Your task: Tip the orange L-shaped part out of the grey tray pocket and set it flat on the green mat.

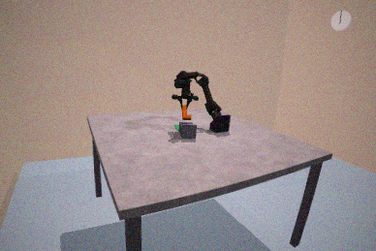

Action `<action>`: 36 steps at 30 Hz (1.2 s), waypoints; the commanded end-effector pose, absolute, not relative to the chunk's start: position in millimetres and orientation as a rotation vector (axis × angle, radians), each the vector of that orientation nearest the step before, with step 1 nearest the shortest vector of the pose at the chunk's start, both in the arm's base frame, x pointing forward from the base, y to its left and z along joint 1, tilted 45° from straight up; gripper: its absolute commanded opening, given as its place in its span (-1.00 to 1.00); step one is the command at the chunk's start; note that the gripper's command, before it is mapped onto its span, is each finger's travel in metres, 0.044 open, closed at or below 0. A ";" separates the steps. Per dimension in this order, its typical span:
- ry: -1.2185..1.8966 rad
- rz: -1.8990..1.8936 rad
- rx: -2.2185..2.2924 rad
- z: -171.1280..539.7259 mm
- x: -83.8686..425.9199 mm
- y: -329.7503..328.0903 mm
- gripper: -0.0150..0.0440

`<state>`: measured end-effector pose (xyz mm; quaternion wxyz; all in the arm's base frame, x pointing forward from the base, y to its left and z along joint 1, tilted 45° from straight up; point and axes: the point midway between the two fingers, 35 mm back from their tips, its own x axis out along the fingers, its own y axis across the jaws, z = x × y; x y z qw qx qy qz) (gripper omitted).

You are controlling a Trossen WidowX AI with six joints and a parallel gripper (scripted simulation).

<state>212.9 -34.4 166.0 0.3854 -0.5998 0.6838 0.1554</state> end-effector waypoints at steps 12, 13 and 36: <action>1.755 0.394 -1.534 150.4 213.2 -50.2 -0.49; 1.756 0.394 -1.534 149.3 213.2 -51.3 -0.49; 1.759 0.391 -1.534 124.4 213.2 -77.0 -0.49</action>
